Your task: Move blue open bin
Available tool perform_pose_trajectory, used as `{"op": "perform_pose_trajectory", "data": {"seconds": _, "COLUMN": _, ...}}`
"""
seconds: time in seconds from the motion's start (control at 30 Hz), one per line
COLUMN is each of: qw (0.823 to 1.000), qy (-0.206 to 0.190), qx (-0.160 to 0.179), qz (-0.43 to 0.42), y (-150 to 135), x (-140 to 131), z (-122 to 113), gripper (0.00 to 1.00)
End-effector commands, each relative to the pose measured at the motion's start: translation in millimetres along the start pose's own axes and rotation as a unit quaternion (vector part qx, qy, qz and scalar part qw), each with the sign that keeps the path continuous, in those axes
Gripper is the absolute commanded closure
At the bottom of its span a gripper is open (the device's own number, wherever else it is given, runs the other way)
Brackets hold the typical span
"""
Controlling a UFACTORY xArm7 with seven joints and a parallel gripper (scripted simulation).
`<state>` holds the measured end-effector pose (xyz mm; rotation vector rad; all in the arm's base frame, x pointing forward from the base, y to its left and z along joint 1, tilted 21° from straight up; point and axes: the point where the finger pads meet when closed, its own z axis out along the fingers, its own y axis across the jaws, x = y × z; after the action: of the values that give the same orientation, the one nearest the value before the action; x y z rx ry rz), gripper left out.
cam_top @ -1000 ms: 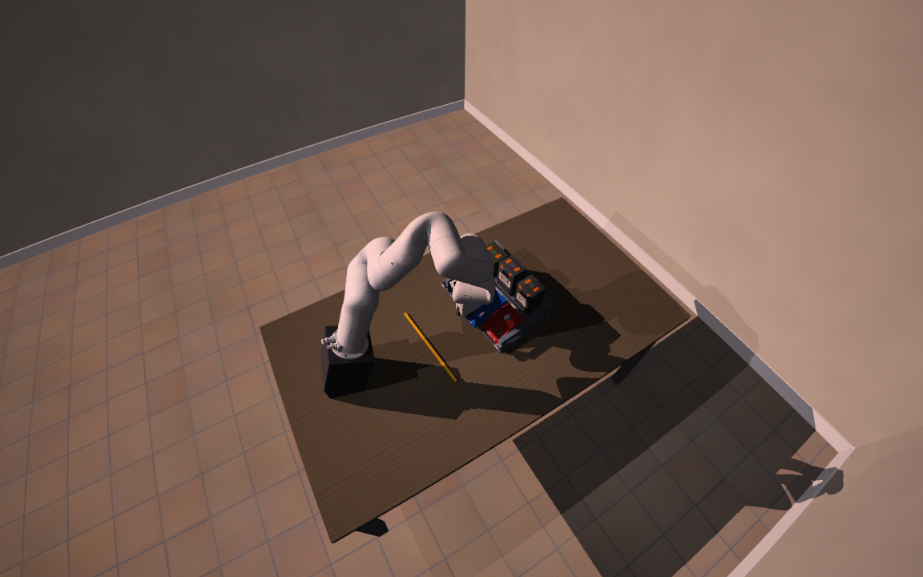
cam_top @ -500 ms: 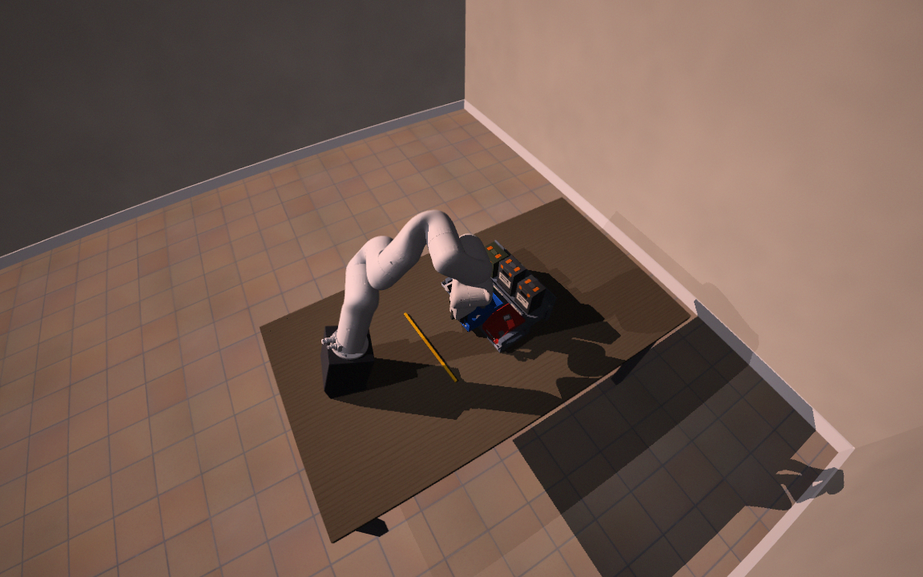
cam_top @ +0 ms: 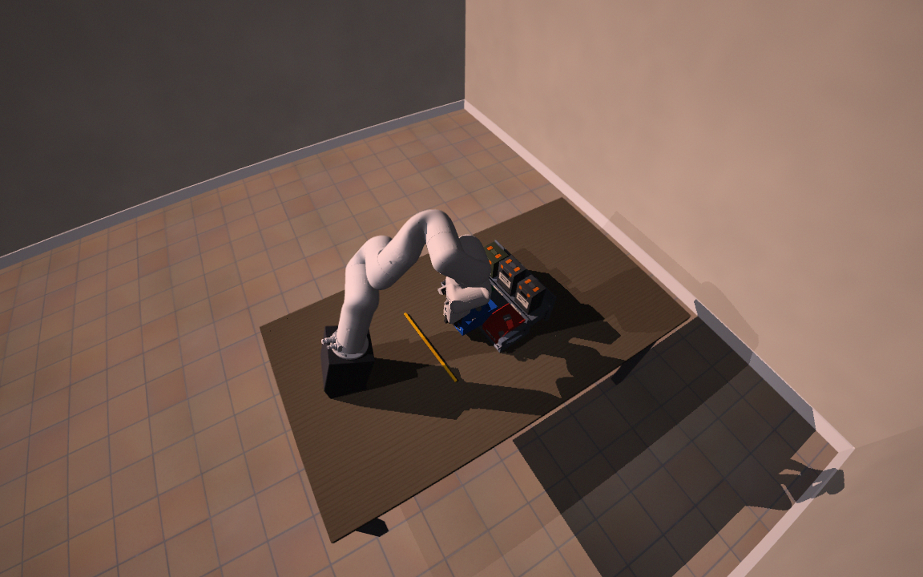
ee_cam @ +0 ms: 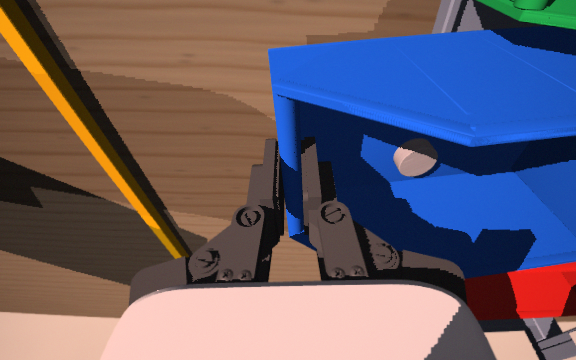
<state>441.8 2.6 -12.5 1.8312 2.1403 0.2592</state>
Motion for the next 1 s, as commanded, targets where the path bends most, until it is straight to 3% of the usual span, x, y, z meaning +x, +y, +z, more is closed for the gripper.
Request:
{"op": "perform_pose_trajectory", "data": {"seconds": 0.0, "qw": 1.0, "qy": -0.001, "qx": -0.004, "qz": 0.0, "y": 0.8, "x": -0.1, "z": -0.5, "gripper": 1.0}}
{"op": "perform_pose_trajectory", "data": {"seconds": 0.2, "qw": 1.0, "qy": -0.001, "qx": -0.003, "qz": 0.0, "y": -28.9, "x": -0.1, "z": -0.3, "gripper": 1.0}}
{"op": "perform_pose_trajectory", "data": {"seconds": 0.6, "qw": 1.0, "qy": -0.001, "qx": -0.003, "qz": 0.0, "y": -28.9, "x": -0.1, "z": -0.3, "gripper": 1.0}}
{"op": "perform_pose_trajectory", "data": {"seconds": 0.77, "qw": 1.0, "qy": -0.001, "qx": -0.003, "qz": 0.0, "y": -73.6, "x": -0.1, "z": 0.2, "gripper": 1.0}}
{"op": "perform_pose_trajectory", "data": {"seconds": 0.97, "qw": 1.0, "qy": -0.001, "qx": -0.003, "qz": 0.0, "y": -73.6, "x": -0.1, "z": 0.2, "gripper": 1.0}}
